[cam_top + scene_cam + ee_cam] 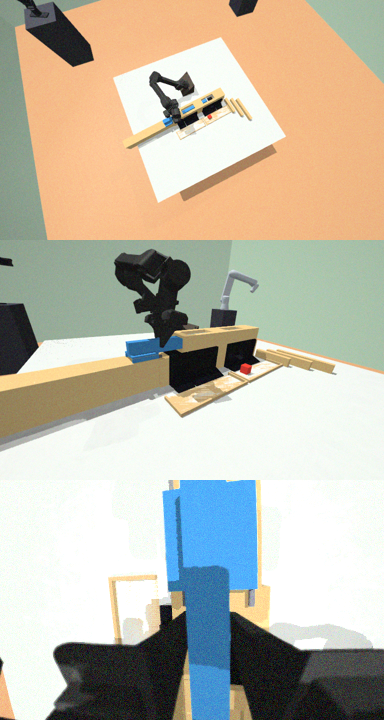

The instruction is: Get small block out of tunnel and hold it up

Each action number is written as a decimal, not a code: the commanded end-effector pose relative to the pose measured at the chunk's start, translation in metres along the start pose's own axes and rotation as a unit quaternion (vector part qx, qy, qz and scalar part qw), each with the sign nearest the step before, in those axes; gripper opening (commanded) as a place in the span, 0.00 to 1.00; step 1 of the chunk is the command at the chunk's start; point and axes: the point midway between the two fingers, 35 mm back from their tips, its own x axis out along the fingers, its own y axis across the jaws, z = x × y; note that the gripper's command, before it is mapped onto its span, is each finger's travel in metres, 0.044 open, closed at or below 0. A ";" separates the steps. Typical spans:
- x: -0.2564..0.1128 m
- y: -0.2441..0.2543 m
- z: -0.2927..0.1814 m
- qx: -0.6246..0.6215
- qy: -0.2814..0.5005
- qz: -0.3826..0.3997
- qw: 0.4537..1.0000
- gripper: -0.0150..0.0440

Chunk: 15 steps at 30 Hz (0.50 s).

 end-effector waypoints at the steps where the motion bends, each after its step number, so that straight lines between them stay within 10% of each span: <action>1: 0.000 0.000 0.000 -0.001 0.000 0.000 1.000 0.34; 15: -0.031 0.007 0.011 -0.025 0.033 0.004 0.999 0.97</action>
